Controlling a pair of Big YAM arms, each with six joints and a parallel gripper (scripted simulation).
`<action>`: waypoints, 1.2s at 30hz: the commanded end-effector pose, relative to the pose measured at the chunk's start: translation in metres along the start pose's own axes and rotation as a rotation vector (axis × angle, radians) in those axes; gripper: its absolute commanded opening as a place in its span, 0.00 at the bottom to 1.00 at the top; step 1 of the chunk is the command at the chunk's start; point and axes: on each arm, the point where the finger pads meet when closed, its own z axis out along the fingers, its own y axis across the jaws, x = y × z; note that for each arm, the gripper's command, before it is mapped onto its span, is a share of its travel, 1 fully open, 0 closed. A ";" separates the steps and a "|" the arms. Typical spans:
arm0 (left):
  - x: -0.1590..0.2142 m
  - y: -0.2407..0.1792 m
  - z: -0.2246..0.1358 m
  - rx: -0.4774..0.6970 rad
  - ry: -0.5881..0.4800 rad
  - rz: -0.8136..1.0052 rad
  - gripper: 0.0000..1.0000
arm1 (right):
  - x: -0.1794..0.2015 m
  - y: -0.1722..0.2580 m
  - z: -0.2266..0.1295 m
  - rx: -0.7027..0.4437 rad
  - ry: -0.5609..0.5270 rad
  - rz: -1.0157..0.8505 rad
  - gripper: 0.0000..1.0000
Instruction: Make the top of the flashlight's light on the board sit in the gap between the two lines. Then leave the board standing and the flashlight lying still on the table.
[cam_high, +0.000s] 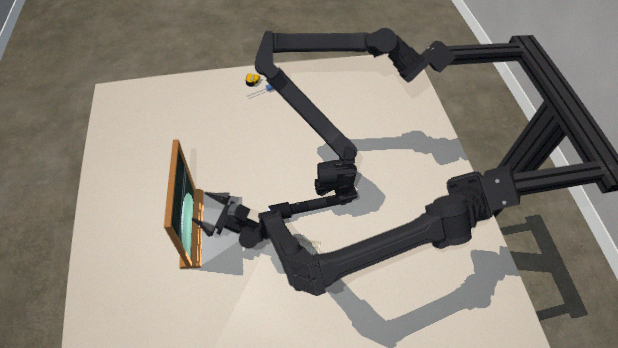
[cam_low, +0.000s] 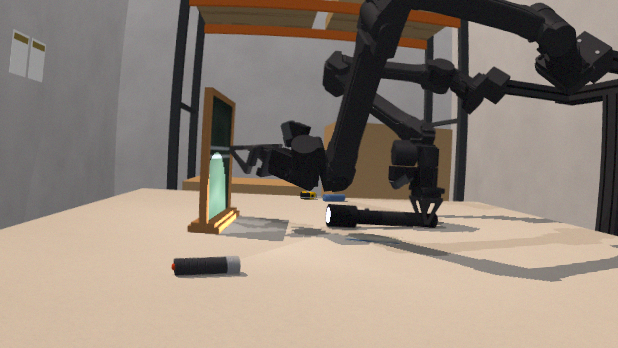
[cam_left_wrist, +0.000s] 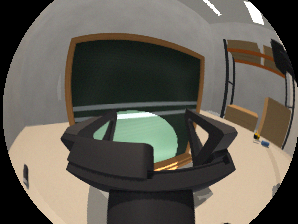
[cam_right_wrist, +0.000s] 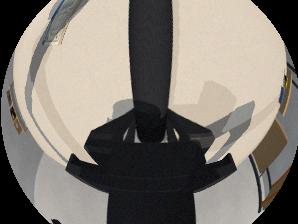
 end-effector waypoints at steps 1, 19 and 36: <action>-0.004 0.030 -0.006 -0.029 -0.052 0.127 1.00 | 0.018 -0.005 -0.003 -0.009 0.030 -0.040 0.29; -0.035 0.006 0.019 0.002 -0.108 0.066 1.00 | 0.018 -0.005 -0.003 -0.009 0.030 -0.040 0.29; -0.038 0.001 0.021 0.008 -0.106 0.070 1.00 | 0.018 -0.005 -0.003 -0.009 0.030 -0.040 0.29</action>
